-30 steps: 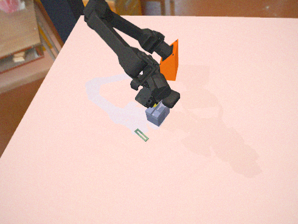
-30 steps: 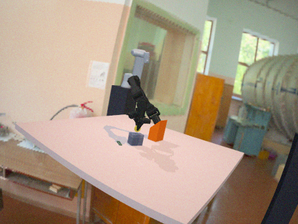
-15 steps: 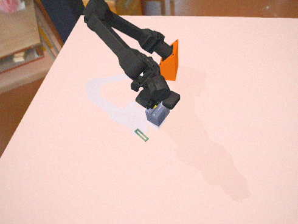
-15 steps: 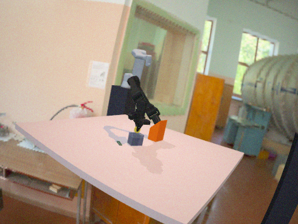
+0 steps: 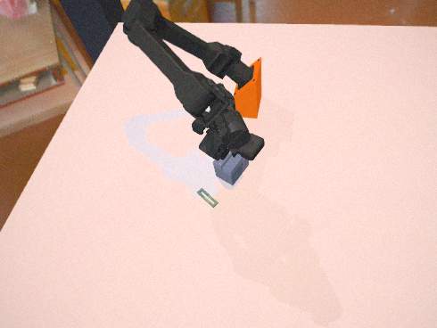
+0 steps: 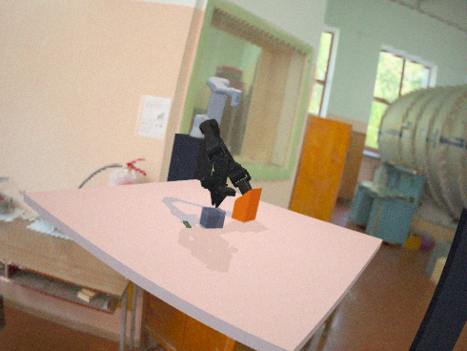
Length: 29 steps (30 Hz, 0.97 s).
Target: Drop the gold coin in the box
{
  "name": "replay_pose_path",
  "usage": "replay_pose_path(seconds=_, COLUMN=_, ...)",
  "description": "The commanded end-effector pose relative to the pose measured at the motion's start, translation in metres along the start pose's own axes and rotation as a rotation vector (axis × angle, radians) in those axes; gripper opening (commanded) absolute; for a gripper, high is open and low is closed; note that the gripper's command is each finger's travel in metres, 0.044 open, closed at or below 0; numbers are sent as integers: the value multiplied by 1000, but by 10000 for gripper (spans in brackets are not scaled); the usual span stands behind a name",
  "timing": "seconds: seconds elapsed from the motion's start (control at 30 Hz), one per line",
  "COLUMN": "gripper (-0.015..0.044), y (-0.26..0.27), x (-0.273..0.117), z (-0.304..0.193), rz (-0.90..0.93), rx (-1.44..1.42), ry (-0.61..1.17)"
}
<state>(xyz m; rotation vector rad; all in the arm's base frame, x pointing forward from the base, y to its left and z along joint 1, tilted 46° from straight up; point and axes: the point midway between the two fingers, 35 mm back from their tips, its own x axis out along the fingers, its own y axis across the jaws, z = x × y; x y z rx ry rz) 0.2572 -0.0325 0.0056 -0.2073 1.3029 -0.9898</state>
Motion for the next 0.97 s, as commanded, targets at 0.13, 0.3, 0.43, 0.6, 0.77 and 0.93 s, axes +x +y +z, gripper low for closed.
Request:
replay_pose_path(seconds=0.13, gripper=161, y=0, x=0, z=0, rz=0, rx=1, ry=0)
replay_pose_path(seconds=0.3, gripper=292, y=0, x=-15, z=0, rz=1, rx=0, ry=0)
replay_pose_path(seconds=0.43, gripper=397, y=0, x=-21, z=0, rz=0, rx=-1, ry=0)
replay_pose_path(seconds=0.6, gripper=440, y=-3, x=-58, z=-3, rz=-7, rx=-8, ry=-3)
replay_pose_path(seconds=0.77, gripper=440, y=-3, x=-58, z=-3, rz=-7, rx=-8, ry=-3)
replay_pose_path(seconds=0.93, gripper=440, y=-3, x=-58, z=-3, rz=-7, rx=-8, ry=-3)
